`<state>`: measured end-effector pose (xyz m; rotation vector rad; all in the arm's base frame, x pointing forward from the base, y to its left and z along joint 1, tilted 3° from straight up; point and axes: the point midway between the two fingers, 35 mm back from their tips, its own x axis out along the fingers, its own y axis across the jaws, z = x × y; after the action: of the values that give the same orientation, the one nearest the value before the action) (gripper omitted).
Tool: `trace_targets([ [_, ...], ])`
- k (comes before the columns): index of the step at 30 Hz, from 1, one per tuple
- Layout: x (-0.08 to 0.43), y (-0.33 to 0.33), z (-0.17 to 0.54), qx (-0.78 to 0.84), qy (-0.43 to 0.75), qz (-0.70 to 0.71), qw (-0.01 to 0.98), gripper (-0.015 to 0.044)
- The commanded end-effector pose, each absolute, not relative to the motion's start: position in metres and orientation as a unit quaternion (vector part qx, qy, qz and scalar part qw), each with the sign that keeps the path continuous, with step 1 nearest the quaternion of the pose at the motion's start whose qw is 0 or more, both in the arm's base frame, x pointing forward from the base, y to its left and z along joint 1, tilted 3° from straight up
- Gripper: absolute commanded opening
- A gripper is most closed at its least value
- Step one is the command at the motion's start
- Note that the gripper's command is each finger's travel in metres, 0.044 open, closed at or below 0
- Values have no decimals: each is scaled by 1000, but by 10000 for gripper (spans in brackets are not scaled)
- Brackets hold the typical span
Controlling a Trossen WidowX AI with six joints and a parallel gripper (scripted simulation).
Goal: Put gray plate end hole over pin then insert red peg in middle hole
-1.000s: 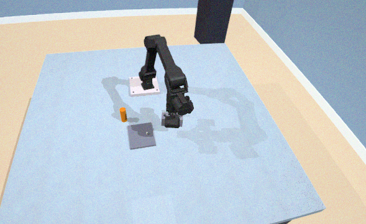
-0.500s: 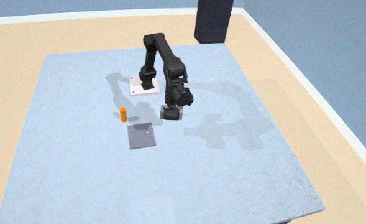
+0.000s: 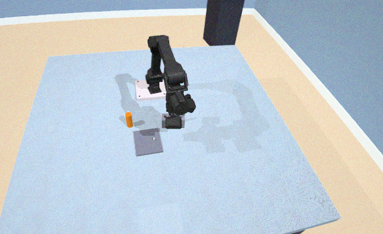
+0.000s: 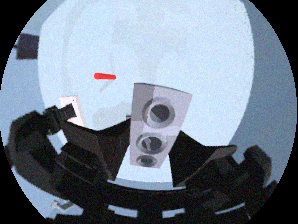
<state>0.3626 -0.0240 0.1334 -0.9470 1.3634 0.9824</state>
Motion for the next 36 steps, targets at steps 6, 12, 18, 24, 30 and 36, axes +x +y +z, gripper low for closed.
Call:
trace_targets([
  [6,359,-52,119,-423,567,435,558,0],
  [12,356,-69,109,-434,559,445,549,0],
  [18,351,-86,99,-444,551,455,540,0],
  [24,346,-102,90,-455,542,466,531,0],
  [30,339,-118,80,-465,534,476,522,0],
  [36,331,-133,71,-474,525,486,513,0],
])
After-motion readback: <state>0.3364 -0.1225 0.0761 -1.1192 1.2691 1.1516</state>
